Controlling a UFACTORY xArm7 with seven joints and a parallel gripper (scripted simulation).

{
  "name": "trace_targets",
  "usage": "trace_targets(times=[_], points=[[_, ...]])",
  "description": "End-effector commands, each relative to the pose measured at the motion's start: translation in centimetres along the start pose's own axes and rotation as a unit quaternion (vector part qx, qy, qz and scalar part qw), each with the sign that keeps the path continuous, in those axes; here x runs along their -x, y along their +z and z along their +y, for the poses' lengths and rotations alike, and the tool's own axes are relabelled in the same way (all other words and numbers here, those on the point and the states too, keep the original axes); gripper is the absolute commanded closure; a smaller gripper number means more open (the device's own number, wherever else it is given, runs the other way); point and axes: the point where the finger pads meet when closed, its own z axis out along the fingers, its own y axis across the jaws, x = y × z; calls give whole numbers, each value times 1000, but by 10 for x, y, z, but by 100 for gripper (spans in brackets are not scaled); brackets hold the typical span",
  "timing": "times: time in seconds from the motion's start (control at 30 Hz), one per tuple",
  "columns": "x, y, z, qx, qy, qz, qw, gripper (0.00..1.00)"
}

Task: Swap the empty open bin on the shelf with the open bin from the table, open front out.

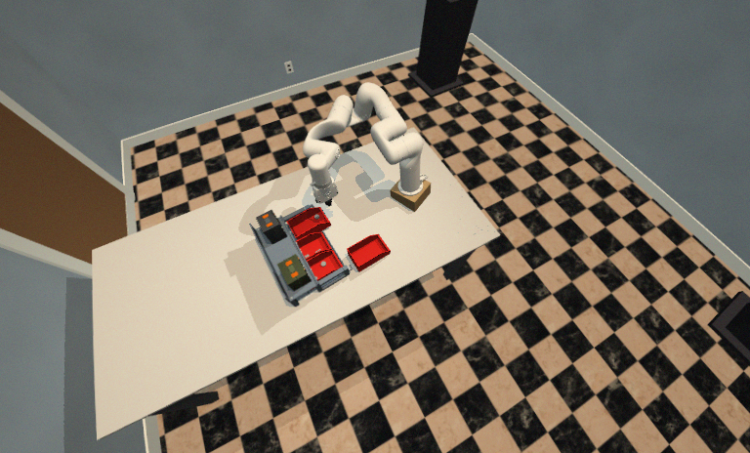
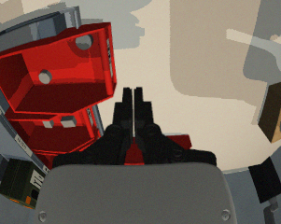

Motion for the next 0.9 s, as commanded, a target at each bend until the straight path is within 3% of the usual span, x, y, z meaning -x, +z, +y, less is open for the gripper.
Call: trace_targets(times=[0.0, 0.87], points=[[0, 4, -1, -2, 0, 0, 1000, 100], [0, 70, -1, -2, 0, 0, 1000, 100]])
